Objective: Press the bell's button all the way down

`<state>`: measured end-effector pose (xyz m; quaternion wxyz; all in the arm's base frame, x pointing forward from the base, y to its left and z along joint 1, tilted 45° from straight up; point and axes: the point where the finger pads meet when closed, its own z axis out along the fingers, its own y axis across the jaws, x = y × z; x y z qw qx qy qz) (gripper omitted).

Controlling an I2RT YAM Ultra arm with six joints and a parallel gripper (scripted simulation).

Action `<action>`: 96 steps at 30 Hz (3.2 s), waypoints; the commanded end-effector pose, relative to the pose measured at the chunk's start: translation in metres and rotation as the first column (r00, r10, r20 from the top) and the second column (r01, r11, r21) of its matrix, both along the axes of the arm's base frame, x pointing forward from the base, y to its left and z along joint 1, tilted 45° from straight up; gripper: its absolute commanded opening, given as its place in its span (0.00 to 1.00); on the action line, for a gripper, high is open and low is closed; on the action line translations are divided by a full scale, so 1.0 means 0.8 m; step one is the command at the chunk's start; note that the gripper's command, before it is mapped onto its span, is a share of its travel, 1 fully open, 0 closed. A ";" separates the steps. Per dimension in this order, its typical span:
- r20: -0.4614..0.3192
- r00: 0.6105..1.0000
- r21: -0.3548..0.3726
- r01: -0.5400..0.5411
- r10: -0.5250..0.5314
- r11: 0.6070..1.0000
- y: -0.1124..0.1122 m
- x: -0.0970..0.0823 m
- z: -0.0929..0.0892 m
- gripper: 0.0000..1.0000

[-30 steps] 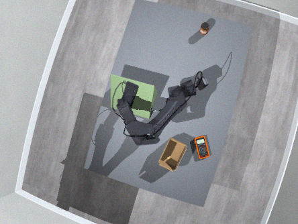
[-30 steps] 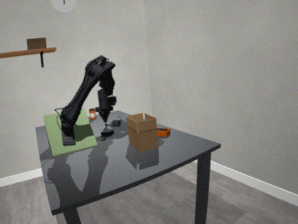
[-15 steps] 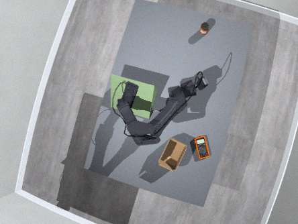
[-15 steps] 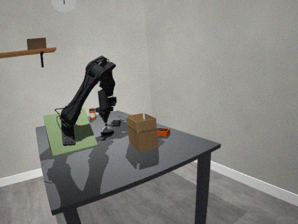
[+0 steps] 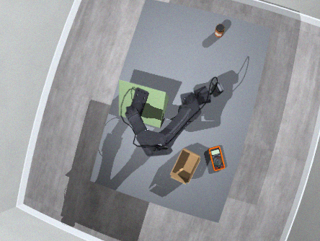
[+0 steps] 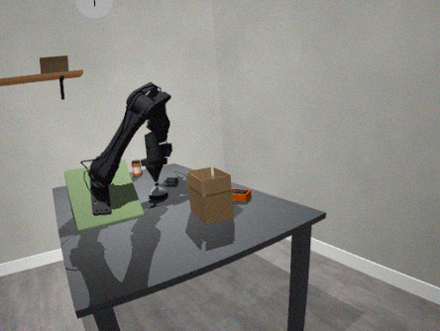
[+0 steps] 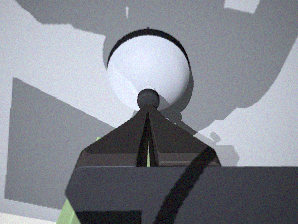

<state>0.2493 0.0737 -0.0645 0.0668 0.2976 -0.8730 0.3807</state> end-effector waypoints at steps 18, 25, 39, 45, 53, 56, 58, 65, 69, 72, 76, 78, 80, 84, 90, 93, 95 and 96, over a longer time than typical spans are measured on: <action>0.036 0.999 0.026 -0.015 0.014 1.000 0.013 0.015 0.001 0.00; 0.035 0.999 0.026 -0.015 0.014 1.000 0.013 0.015 0.000 0.00; 0.010 1.000 0.005 -0.015 0.015 1.000 0.008 0.006 0.000 0.00; 0.010 1.000 0.005 -0.015 0.015 1.000 0.008 0.006 0.000 0.00; 0.010 1.000 0.005 -0.015 0.015 1.000 0.008 0.006 0.000 0.00; 0.010 1.000 0.005 -0.015 0.015 1.000 0.008 0.006 0.000 0.00; 0.010 1.000 0.005 -0.015 0.015 1.000 0.008 0.006 0.000 0.00; 0.010 1.000 0.005 -0.015 0.015 1.000 0.008 0.006 0.000 0.00; 0.010 1.000 0.005 -0.015 0.015 1.000 0.008 0.006 0.000 0.00; 0.010 1.000 0.005 -0.015 0.015 1.000 0.008 0.006 0.000 0.00; 0.008 1.000 0.004 -0.015 0.015 1.000 0.006 0.004 0.001 0.00; 0.007 1.000 0.002 -0.016 0.015 1.000 0.003 0.000 0.002 0.00; 0.018 1.000 0.012 -0.016 0.016 1.000 0.005 0.002 0.004 0.00; 0.022 1.000 0.016 -0.016 0.016 1.000 0.006 0.001 0.005 0.00; 0.025 1.000 0.018 -0.016 0.016 1.000 0.009 0.005 0.003 0.00; 0.025 1.000 0.018 -0.016 0.016 1.000 0.009 0.005 0.003 0.00; 0.025 1.000 0.018 -0.016 0.016 1.000 0.009 0.005 0.003 0.00; 0.025 1.000 0.018 -0.016 0.016 1.000 0.009 0.005 0.003 0.00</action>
